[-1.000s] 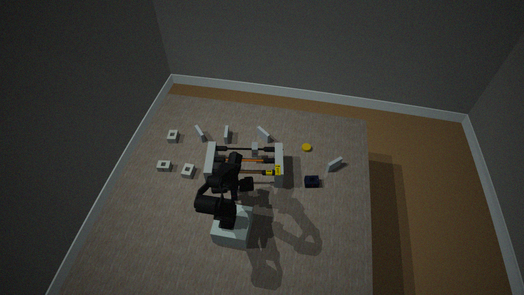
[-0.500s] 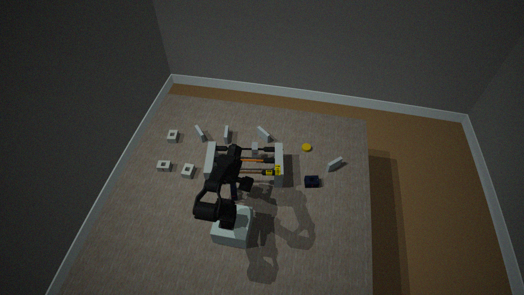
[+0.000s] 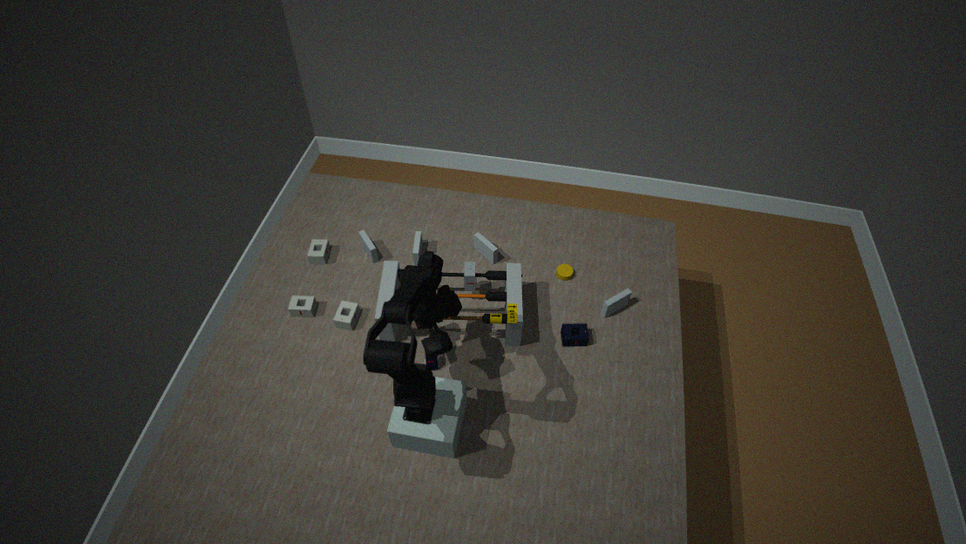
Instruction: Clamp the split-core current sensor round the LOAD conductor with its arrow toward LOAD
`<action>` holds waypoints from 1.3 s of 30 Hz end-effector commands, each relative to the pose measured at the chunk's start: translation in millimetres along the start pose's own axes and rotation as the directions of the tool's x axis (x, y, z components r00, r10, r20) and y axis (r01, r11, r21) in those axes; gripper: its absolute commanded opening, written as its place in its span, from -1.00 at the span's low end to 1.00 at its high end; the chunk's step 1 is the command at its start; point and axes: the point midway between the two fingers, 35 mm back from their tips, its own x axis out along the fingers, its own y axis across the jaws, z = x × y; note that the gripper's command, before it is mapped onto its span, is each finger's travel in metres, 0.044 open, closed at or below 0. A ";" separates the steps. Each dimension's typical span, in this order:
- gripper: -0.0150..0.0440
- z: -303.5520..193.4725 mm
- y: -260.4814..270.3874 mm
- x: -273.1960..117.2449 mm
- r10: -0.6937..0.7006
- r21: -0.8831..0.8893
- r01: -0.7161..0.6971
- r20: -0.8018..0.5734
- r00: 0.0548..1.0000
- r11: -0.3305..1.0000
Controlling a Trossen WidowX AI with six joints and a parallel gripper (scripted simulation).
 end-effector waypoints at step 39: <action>0.59 3.6 2.7 64.2 -0.077 0.319 0.077 -0.013 0.997 0.944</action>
